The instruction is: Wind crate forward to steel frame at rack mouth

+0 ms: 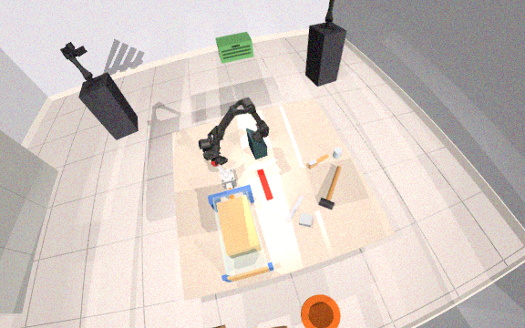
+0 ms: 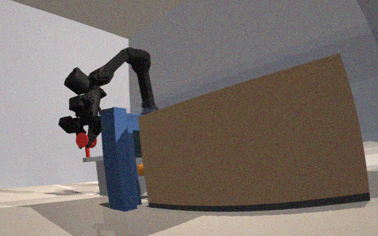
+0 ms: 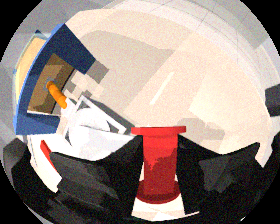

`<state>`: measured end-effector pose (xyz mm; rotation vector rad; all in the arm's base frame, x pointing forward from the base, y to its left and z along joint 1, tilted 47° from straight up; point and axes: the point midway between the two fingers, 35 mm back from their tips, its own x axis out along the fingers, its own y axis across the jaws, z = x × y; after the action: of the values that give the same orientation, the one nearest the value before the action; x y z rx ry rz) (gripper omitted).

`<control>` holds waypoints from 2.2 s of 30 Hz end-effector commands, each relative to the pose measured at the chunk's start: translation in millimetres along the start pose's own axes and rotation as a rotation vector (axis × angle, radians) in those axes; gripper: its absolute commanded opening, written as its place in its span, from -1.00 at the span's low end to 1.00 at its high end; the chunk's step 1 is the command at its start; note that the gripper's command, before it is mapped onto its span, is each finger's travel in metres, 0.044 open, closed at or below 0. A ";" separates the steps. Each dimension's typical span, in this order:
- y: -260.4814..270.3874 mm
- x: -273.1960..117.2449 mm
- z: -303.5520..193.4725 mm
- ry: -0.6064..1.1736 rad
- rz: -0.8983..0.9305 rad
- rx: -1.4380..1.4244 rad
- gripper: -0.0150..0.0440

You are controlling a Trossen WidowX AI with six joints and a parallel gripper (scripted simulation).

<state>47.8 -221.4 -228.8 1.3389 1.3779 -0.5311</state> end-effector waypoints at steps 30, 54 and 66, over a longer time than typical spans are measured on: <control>21.0 20.9 60.2 -0.051 0.003 -0.032 -0.49; 49.5 30.9 84.4 -0.052 0.006 -0.033 -0.49; 66.9 34.4 92.4 -0.052 0.008 -0.034 -0.49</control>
<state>124.9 -271.4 -267.6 1.2902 1.3720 -0.5866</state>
